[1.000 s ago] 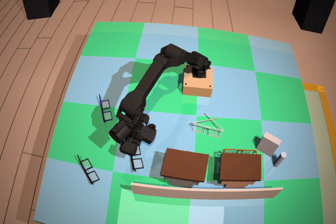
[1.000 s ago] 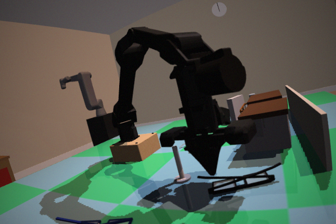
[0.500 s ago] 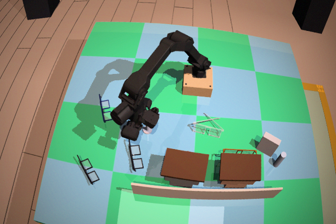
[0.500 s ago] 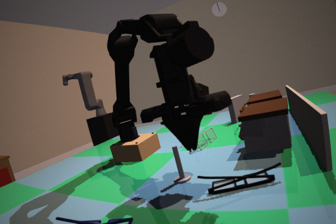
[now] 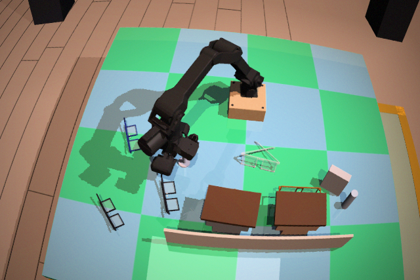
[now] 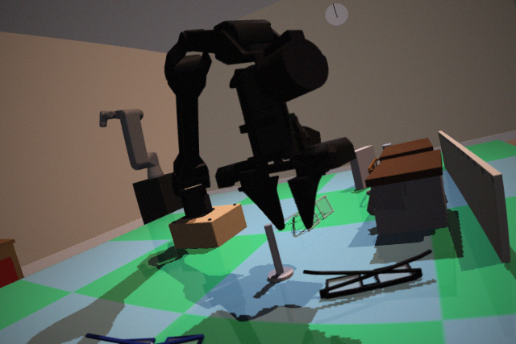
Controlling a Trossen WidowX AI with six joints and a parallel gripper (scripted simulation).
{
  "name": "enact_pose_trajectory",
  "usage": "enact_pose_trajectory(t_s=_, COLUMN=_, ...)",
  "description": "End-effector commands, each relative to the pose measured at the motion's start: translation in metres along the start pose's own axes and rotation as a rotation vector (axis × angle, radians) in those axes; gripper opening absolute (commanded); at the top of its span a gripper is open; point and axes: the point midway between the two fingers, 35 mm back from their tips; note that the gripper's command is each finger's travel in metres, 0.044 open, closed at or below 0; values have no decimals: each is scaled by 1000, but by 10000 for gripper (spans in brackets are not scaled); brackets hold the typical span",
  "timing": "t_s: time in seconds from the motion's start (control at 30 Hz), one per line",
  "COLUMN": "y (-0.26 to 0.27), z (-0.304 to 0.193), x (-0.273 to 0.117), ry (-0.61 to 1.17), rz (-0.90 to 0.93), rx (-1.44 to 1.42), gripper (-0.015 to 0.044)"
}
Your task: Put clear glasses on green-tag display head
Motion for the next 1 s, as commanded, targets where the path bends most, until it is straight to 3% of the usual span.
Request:
enact_pose_trajectory(t_s=0.0, y=0, z=0, x=0, ry=1, rz=-2, rx=0, gripper=200)
enact_pose_trajectory(t_s=0.07, y=-2, z=12, x=-1, ry=-1, rz=-2, rx=0, gripper=200)
enact_pose_trajectory(t_s=0.33, y=12, z=152, x=-4, ry=-23, rz=7, rx=-1, gripper=200)
enact_pose_trajectory(t_s=0.63, y=97, z=286, x=-2, ry=-37, rz=24, rx=-3, gripper=200)
enact_pose_trajectory(t_s=0.87, y=114, z=305, x=0, ry=-38, rz=27, rx=-3, gripper=200)
enact_pose_trajectory(t_s=0.97, y=114, z=305, x=0, ry=-38, rz=27, rx=-3, gripper=121)
Point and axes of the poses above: the point midway between the two fingers, 35 mm back from their tips, its own x axis out along the fingers, its own y axis across the jaws, z = x × y, and after that the axes turned 4 degrees about -x, right-handed
